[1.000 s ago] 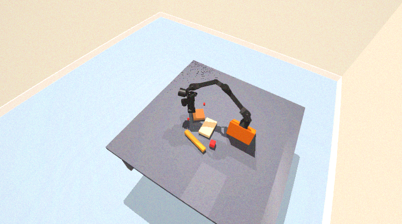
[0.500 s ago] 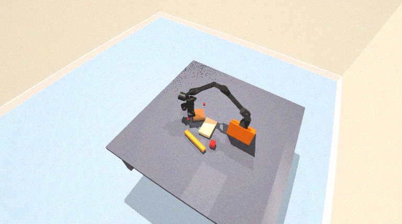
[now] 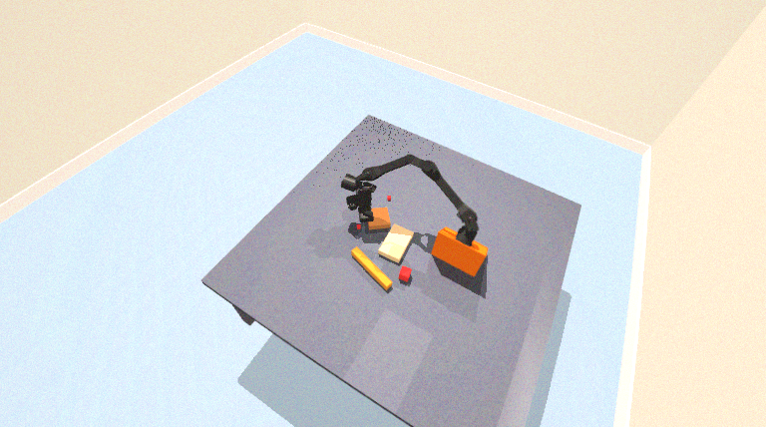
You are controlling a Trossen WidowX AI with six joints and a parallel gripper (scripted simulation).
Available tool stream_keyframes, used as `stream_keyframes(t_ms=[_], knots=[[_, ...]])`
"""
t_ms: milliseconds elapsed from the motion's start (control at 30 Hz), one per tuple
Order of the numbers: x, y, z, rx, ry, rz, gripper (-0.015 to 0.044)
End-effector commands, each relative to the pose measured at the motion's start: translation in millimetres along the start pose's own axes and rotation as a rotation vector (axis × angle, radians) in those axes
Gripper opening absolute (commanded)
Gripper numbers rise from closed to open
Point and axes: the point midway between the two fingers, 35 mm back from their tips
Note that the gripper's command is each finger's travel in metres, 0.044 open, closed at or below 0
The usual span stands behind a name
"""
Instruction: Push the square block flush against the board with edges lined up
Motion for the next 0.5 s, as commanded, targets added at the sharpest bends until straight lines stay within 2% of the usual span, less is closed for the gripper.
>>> stream_keyframes(t_ms=[0, 467], knots=[[-1.6, -1.7, -5.8, 0.007, 0.008, -0.003, 0.0], [-6.8, -1.7, -18.3, 0.008, 0.009, -0.003, 0.0]])
Point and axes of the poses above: the point midway between the two fingers, 35 mm back from their tips, its own y axis back along the fingers, its own x axis across the jaws, z = x × y, and after that the axes turned 14 degrees about -y, right-handed
